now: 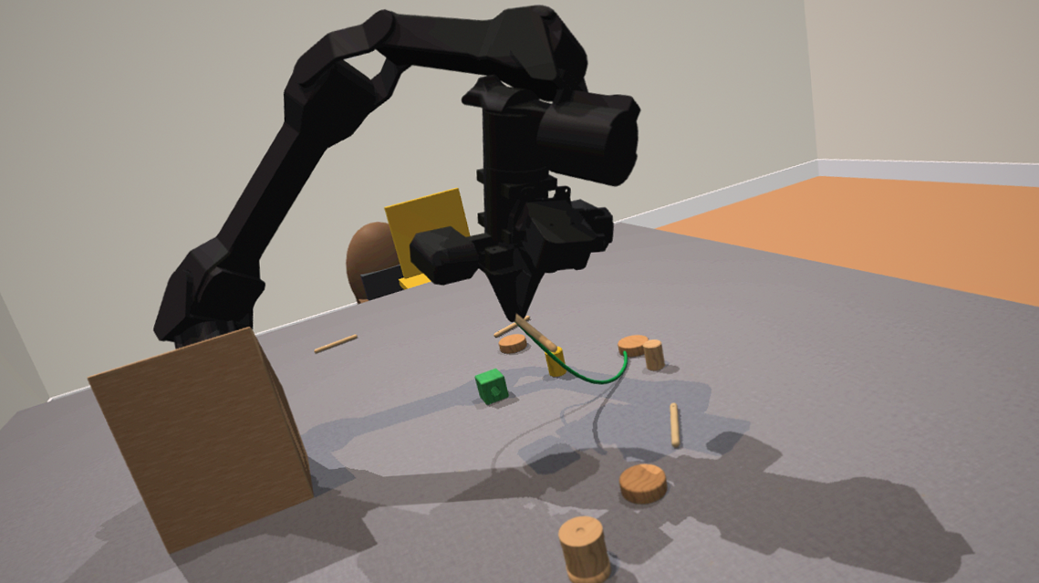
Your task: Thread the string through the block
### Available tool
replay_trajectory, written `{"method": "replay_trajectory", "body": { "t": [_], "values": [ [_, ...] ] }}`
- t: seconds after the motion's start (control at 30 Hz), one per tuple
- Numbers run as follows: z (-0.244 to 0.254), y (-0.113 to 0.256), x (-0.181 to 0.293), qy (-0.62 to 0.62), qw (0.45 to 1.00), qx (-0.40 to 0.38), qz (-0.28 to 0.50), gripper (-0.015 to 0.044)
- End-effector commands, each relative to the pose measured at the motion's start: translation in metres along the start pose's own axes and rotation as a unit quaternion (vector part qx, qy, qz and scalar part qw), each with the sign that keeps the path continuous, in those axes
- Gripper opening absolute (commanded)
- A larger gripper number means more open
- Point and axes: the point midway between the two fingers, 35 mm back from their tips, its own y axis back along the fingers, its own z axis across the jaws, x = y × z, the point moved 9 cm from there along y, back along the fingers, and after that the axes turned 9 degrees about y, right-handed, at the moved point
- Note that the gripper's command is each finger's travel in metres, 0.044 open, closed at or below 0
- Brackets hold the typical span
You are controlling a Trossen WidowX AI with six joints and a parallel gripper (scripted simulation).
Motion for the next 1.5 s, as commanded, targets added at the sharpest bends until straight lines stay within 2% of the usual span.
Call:
{"method": "replay_trajectory", "body": {
  "t": [0.0, 0.33, 0.7, 1.07, 1.47],
  "values": [
    [-0.0003, 0.0002, -0.0005, 0.07, 0.998, -0.003, 0.002, 0.0],
    [-0.001, 0.0005, -0.0015, 0.242, 0.97, -0.007, 0.001, 0.0],
    [-0.0017, 0.0007, -0.0027, 0.421, 0.907, -0.012, -0.002, 0.0],
    [-0.0025, 0.001, -0.0038, 0.586, 0.81, -0.016, -0.006, 0.0],
    [-0.0033, 0.0014, -0.0051, 0.741, 0.672, -0.018, -0.012, 0.0]
  ]
}}
